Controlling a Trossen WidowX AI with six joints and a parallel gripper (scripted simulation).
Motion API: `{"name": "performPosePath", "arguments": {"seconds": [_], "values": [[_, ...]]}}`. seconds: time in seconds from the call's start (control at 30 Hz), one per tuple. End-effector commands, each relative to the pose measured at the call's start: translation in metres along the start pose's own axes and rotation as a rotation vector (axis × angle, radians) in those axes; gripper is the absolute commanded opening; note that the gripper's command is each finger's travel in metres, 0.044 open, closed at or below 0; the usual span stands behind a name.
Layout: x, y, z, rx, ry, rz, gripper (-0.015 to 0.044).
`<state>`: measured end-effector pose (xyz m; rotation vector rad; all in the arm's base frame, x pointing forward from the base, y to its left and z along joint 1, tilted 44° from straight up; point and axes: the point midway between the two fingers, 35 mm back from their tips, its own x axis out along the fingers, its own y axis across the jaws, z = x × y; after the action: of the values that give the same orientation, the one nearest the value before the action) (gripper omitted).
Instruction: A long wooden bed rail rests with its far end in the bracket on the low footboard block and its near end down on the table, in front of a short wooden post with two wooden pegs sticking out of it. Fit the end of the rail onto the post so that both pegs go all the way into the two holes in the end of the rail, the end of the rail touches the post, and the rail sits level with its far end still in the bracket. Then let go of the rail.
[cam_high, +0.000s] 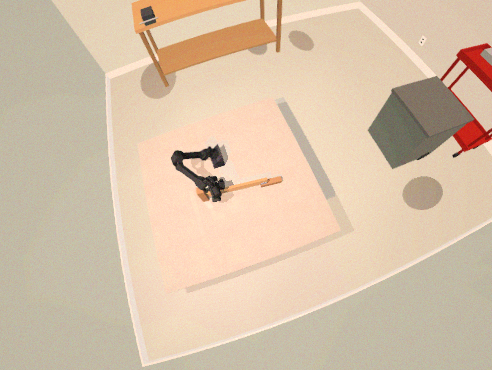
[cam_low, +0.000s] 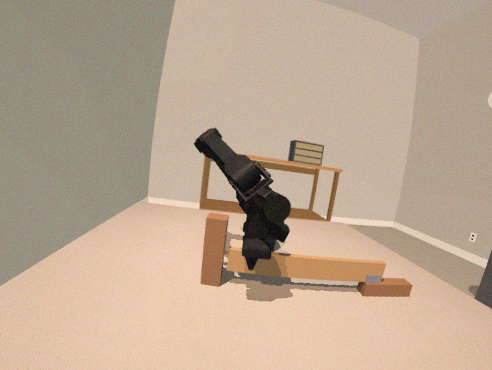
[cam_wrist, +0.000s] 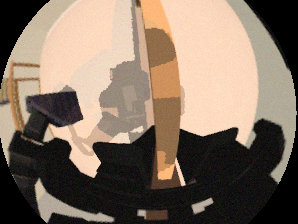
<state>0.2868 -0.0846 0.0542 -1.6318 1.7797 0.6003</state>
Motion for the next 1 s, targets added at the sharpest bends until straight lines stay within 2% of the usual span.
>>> {"name": "performPosePath", "arguments": {"seconds": [0.0,0.97], "values": [[0.0014,0.0013,0.0007,-0.001,0.001,0.002,0.0],[-0.0018,0.0009,-0.0049,-0.001,0.001,0.002,0.0]]}}
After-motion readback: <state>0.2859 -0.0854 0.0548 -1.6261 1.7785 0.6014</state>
